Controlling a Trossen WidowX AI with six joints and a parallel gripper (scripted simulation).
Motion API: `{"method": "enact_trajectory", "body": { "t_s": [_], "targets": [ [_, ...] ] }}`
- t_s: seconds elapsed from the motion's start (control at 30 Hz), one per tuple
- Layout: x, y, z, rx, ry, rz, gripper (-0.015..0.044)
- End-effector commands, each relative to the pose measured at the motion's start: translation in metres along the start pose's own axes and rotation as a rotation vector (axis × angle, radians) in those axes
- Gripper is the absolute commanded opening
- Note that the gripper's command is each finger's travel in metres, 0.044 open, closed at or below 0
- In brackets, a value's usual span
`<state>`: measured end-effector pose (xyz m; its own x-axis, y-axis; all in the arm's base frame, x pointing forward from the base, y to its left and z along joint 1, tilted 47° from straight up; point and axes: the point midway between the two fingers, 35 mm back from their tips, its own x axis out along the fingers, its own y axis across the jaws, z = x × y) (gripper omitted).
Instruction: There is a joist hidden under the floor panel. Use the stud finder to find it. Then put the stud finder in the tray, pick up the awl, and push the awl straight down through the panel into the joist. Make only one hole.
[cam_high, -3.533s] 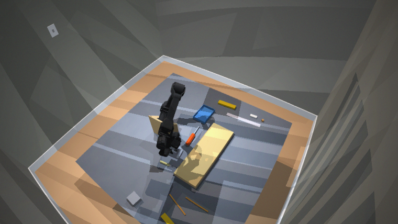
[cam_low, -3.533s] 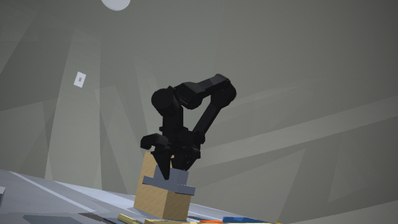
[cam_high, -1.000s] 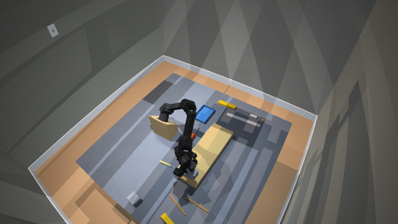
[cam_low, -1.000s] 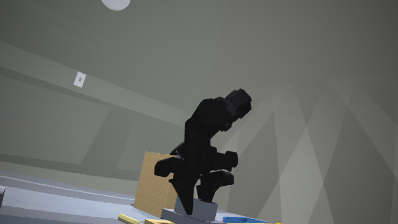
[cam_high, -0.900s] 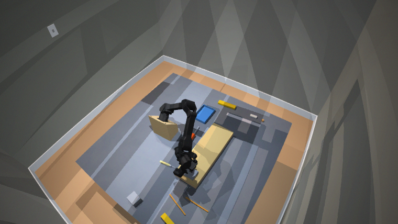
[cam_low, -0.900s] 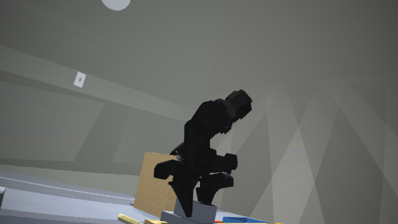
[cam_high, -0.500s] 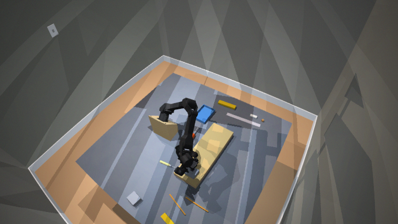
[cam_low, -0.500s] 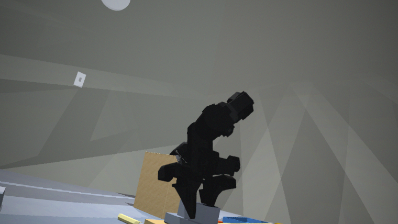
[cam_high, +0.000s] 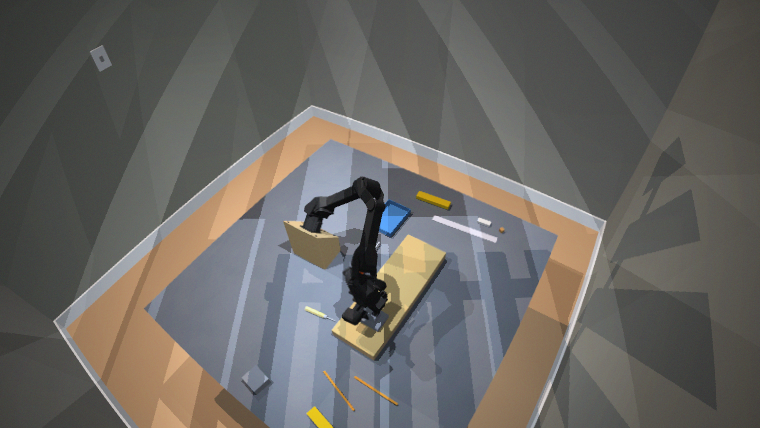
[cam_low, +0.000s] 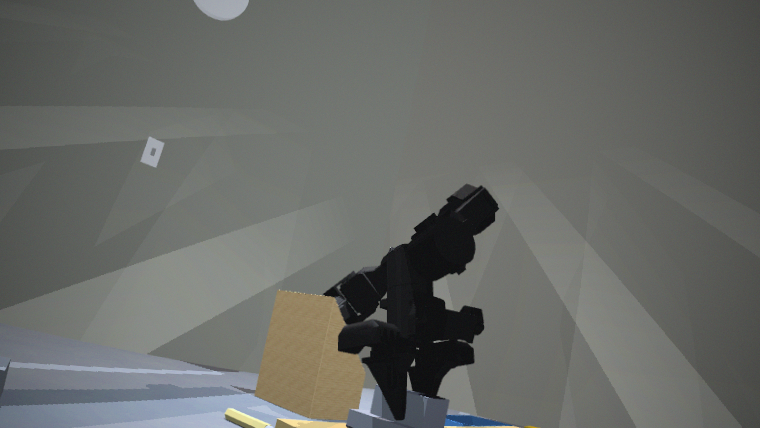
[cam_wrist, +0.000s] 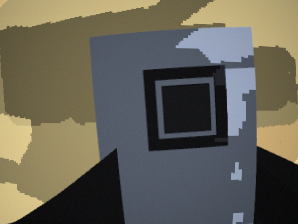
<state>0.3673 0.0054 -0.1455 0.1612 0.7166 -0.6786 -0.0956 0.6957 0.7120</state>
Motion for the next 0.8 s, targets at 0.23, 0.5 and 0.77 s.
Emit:
{"method": "enact_trajectory", "body": {
  "t_s": [0.23, 0.5, 0.77],
  "targets": [
    [0.001, 0.042, -0.002, 0.004, 0.002, 0.011, 0.0],
    [0.001, 0.069, -0.002, 0.005, 0.003, 0.012, 0.0],
    [0.001, 0.096, -0.002, 0.005, 0.003, 0.014, 0.0]
  ]
}}
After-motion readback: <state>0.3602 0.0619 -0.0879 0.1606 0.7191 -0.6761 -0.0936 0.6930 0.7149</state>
